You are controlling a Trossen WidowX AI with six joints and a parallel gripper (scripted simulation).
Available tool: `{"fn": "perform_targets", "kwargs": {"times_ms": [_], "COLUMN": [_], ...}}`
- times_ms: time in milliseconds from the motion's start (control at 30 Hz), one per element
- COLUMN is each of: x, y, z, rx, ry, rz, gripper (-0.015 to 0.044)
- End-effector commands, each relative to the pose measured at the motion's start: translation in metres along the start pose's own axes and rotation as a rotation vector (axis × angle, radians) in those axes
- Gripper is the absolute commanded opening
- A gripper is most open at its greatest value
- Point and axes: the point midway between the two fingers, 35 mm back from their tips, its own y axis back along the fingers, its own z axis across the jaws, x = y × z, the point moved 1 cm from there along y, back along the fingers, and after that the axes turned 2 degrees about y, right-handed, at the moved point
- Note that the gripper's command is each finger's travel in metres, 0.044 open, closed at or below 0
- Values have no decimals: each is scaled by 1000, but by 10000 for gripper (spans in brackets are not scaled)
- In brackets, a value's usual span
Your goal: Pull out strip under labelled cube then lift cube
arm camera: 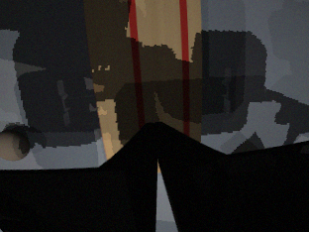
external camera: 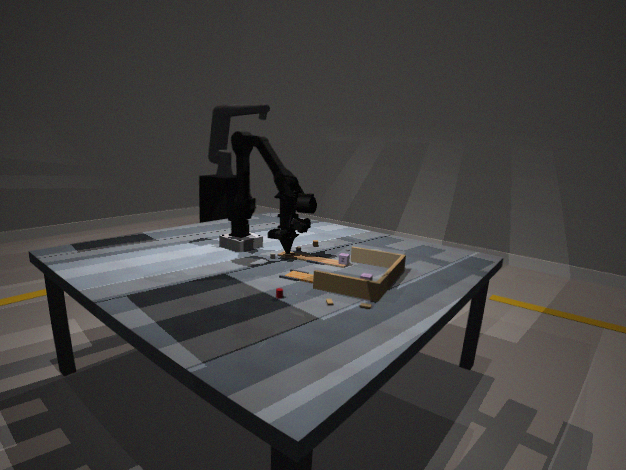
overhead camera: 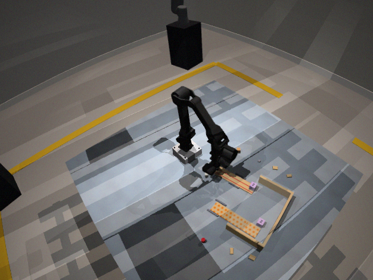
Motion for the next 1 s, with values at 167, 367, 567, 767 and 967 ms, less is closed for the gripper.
{"fn": "perform_targets", "kwargs": {"times_ms": [167,367,567,767,967], "x": [23,30,36,43,48], "y": [-5,-5,-5,-5,-5], "z": [2,2,2,3,3], "rx": [-7,-7,-7,-7,-7], "ry": [7,7,7,7,7], "rz": [36,37,38,38,39], "gripper": [0,0,0,0,0]}}
